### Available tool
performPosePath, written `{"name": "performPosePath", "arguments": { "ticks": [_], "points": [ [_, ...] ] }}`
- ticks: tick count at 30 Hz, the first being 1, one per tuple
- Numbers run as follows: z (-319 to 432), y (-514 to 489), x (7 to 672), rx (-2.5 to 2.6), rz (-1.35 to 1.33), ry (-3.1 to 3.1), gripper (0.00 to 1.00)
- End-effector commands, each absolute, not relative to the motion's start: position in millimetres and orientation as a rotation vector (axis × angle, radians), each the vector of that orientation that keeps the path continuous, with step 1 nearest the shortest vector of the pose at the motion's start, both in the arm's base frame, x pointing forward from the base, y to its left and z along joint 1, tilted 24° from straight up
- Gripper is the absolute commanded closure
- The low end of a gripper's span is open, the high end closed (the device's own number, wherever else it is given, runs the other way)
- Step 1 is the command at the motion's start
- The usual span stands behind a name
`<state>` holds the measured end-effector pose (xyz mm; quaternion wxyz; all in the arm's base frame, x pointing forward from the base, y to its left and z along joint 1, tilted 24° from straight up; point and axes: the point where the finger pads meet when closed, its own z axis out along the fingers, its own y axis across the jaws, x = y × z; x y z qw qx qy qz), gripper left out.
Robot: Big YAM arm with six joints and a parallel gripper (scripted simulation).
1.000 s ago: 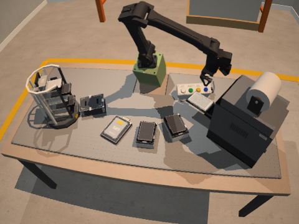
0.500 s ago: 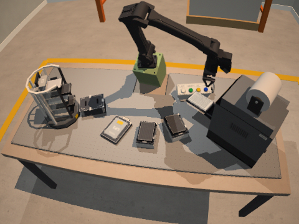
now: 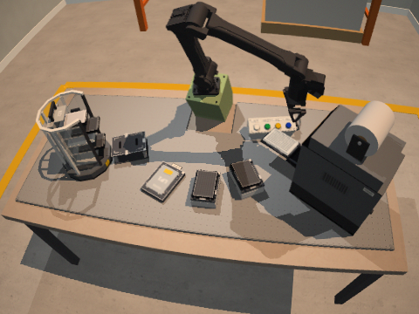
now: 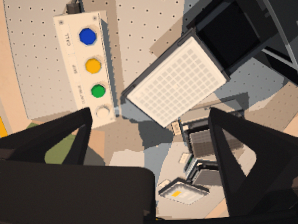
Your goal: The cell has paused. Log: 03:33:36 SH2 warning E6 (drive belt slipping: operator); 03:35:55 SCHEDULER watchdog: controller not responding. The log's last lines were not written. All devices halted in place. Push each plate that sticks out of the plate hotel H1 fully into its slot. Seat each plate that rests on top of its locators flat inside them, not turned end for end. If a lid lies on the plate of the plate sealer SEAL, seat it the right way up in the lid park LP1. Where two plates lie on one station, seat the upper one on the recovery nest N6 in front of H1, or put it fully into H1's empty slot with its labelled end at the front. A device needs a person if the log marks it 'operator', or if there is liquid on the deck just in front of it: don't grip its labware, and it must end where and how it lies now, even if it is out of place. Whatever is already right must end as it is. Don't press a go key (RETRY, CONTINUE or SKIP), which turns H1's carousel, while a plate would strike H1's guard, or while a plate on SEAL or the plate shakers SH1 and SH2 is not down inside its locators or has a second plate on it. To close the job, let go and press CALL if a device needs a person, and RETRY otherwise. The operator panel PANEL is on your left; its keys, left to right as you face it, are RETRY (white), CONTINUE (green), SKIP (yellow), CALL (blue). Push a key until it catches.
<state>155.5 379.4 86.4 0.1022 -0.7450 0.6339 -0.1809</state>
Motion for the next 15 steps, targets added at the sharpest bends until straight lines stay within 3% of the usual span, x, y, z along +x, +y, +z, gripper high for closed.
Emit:
{"name": "performPosePath", "arguments": {
  "ticks": [1,15],
  "points": [
    [89.5,386.7,159.1,-2.306,-0.547,1.752,0.00],
    [89.5,386.6,159.1,-2.569,-0.591,1.436,0.00]
  ]
}}
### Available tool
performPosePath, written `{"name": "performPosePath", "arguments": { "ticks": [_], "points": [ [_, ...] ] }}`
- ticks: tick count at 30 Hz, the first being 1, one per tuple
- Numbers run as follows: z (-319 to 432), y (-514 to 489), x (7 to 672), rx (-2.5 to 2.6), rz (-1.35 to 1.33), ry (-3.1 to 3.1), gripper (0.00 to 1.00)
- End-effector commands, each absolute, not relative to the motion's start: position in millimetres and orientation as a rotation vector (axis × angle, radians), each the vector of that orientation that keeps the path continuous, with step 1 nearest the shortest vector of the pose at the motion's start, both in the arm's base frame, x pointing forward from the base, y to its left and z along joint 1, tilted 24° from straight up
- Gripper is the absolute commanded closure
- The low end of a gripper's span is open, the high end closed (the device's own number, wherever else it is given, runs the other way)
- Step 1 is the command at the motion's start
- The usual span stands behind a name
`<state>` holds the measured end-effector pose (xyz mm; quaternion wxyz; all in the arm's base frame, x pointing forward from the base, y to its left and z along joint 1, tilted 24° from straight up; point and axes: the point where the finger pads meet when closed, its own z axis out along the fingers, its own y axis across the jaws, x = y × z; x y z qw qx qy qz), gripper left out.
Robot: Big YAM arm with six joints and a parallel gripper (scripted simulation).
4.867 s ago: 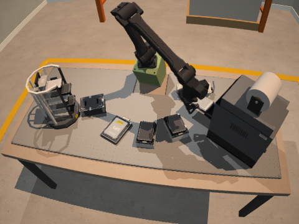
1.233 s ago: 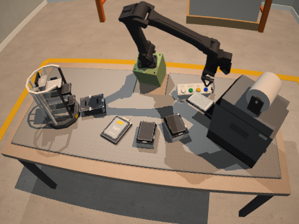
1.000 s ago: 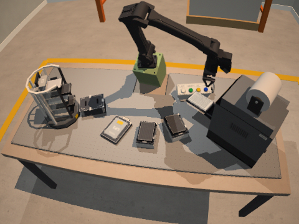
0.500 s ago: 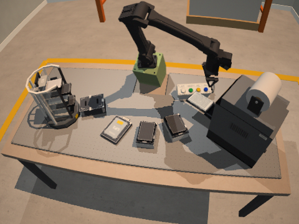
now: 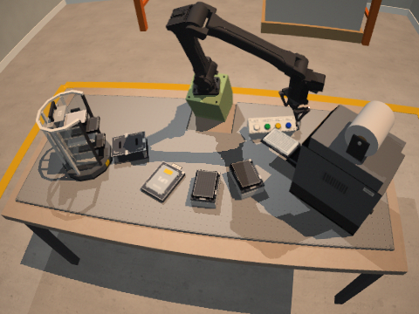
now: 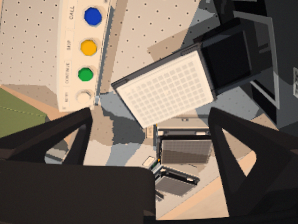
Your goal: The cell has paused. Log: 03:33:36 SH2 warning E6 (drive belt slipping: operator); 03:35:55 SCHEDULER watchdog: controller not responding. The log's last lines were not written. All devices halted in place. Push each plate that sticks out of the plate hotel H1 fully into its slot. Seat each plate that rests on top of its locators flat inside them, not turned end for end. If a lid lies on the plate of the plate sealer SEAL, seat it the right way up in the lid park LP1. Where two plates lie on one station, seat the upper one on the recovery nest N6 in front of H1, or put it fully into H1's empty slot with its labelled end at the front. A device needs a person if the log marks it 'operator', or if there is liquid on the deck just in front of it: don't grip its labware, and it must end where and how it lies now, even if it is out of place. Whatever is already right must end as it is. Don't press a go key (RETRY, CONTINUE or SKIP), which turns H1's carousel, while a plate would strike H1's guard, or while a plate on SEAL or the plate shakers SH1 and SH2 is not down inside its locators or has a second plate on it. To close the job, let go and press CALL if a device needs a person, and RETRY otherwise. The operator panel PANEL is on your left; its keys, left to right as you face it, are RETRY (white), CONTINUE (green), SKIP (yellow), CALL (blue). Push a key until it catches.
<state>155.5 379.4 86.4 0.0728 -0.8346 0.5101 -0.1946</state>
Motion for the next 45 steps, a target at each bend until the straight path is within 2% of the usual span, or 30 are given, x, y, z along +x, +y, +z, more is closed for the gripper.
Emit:
{"name": "performPosePath", "arguments": {
  "ticks": [1,19,33,45],
  "points": [
    [89,387,159,-2.589,-0.594,1.408,0.00],
    [89,386,159,-2.871,-0.637,0.924,0.00],
    [95,390,157,-2.851,-0.629,0.929,0.00],
    [51,376,174,-2.884,-0.642,0.936,0.00]
  ]
}}
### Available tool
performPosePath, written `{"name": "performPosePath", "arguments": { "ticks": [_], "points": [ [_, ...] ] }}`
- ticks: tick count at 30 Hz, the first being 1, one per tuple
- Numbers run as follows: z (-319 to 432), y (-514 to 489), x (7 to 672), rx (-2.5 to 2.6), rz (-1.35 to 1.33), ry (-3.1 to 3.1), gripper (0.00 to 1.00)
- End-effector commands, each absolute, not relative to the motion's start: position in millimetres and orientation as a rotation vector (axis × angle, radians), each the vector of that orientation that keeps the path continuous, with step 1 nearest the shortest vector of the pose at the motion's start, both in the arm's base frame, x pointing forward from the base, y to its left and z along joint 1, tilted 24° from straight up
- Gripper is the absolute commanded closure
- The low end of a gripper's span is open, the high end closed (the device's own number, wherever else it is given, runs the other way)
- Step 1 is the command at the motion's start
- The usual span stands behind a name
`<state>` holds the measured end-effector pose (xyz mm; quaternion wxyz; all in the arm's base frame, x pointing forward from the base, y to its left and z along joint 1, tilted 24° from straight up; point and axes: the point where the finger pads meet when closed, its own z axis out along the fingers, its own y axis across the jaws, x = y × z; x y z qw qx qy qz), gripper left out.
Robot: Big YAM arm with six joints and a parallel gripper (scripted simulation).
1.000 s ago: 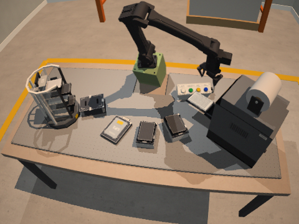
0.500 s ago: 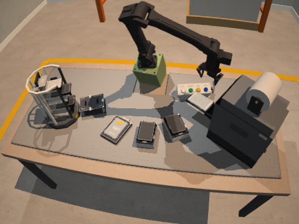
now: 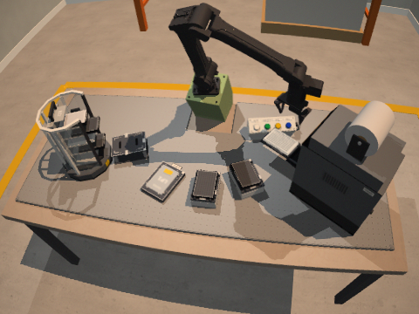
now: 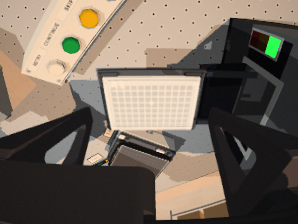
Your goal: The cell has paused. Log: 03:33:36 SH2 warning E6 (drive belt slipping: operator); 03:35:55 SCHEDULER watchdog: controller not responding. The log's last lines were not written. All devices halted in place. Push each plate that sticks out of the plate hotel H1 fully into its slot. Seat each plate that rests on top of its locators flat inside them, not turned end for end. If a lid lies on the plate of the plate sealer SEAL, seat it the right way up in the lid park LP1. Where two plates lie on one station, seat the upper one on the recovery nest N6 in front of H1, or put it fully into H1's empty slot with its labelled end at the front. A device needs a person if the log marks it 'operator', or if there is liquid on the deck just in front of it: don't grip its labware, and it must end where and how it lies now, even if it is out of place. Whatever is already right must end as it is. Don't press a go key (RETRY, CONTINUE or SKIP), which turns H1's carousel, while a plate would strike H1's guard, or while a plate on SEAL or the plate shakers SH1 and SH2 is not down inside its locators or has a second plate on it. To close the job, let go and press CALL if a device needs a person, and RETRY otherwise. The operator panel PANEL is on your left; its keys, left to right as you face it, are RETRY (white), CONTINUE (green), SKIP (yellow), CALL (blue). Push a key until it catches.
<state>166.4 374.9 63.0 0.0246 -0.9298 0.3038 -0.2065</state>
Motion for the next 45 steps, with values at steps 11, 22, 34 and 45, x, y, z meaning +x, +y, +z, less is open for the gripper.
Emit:
{"name": "performPosePath", "arguments": {
  "ticks": [11,22,34,45],
  "points": [
    [63,387,172,-2.852,-0.631,0.929,0.00],
    [63,387,172,-2.852,-0.631,0.929,0.00],
    [63,387,172,-2.852,-0.631,0.929,0.00],
    [63,387,172,-2.852,-0.631,0.929,0.00]
  ]
}}
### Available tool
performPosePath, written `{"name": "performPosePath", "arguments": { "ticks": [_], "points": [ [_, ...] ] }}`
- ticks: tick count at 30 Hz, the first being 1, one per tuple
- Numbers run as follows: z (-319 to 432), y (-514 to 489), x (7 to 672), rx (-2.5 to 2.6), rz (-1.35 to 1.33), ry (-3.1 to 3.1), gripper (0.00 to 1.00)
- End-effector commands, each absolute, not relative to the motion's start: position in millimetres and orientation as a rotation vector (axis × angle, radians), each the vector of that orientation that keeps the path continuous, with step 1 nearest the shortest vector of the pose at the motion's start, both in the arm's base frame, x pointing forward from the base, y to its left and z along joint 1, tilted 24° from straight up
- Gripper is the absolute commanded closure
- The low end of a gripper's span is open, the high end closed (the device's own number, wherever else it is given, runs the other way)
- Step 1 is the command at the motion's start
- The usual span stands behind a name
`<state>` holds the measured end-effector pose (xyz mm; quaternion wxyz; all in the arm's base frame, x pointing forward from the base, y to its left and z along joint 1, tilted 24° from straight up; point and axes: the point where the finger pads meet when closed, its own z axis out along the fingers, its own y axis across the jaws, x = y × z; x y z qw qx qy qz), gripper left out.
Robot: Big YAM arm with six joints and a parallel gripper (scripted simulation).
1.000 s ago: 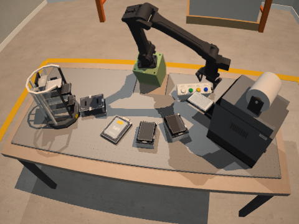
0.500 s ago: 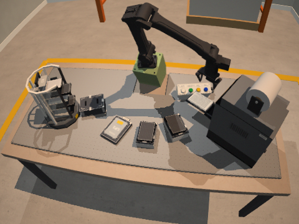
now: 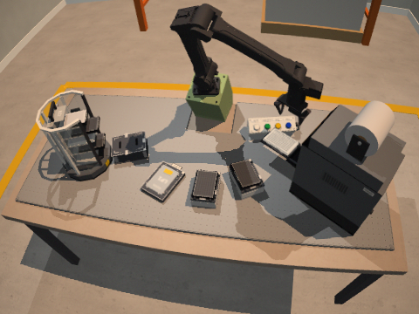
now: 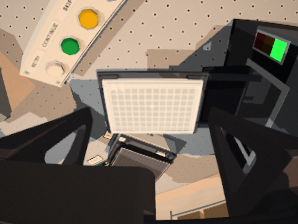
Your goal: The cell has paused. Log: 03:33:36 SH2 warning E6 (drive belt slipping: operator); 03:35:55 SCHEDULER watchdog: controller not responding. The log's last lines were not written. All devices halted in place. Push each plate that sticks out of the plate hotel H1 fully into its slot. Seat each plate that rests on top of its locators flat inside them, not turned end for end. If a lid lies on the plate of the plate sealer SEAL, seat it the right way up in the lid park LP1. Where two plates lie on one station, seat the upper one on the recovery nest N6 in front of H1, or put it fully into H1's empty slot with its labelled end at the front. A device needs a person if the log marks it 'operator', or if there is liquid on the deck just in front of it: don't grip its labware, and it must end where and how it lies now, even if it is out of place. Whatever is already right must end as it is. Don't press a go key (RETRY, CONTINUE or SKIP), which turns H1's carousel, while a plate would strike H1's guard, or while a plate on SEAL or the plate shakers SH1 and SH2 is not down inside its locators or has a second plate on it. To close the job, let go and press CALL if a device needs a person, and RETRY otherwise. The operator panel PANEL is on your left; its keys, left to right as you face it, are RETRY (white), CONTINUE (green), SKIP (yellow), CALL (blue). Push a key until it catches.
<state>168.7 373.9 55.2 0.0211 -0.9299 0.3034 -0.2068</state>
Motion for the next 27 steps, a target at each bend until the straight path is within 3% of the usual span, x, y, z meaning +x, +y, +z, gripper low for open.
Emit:
{"name": "performPosePath", "arguments": {
  "ticks": [1,27],
  "points": [
    [63,387,172,-2.852,-0.631,0.929,0.00],
    [111,398,152,-2.824,-0.618,0.922,0.00]
  ]
}}
